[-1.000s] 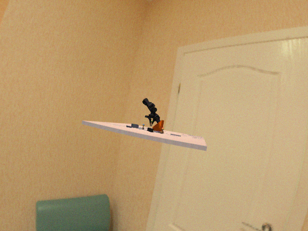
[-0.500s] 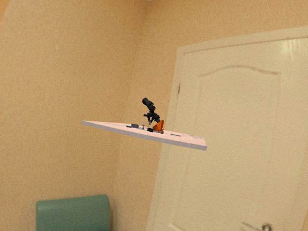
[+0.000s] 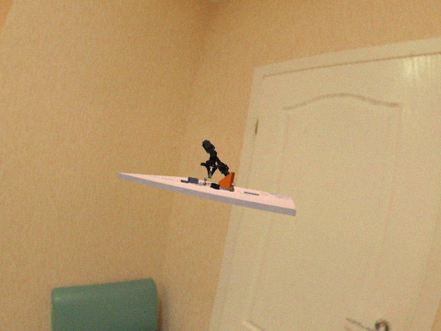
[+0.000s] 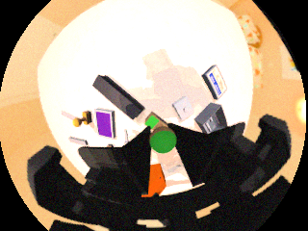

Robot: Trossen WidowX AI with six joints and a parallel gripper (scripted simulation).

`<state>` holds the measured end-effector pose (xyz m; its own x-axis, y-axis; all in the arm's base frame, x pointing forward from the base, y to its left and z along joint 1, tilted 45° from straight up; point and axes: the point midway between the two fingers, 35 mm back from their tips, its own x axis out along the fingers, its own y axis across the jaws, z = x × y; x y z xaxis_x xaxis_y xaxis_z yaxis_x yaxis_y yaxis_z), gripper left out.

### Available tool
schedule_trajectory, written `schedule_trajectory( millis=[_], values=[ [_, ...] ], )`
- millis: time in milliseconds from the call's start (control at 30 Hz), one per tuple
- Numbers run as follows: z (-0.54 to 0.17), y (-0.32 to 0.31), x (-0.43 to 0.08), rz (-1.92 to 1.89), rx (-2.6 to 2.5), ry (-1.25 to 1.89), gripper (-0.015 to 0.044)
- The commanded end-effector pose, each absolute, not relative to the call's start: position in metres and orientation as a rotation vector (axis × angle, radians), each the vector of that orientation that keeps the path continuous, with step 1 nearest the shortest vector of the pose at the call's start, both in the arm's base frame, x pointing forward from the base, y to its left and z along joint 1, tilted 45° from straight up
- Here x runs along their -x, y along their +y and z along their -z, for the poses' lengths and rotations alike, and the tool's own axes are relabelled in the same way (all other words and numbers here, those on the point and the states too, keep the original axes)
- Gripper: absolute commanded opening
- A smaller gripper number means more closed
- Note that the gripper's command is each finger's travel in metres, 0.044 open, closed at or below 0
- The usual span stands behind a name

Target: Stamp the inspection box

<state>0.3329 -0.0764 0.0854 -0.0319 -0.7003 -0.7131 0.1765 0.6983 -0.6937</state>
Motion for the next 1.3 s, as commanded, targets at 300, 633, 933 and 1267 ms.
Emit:
schedule_trajectory(
  millis=[300,633,933,1267],
  values=[
    [-0.101,-0.099,-0.365,0.751,0.472,1.437,0.0000],
    [-0.091,-0.108,-0.366,0.750,0.472,1.437,0.0000],
    [-0.080,-0.119,-0.366,0.750,0.471,1.437,0.0000],
    [-0.069,-0.131,-0.365,0.751,0.472,1.437,0.0000]
  ],
)
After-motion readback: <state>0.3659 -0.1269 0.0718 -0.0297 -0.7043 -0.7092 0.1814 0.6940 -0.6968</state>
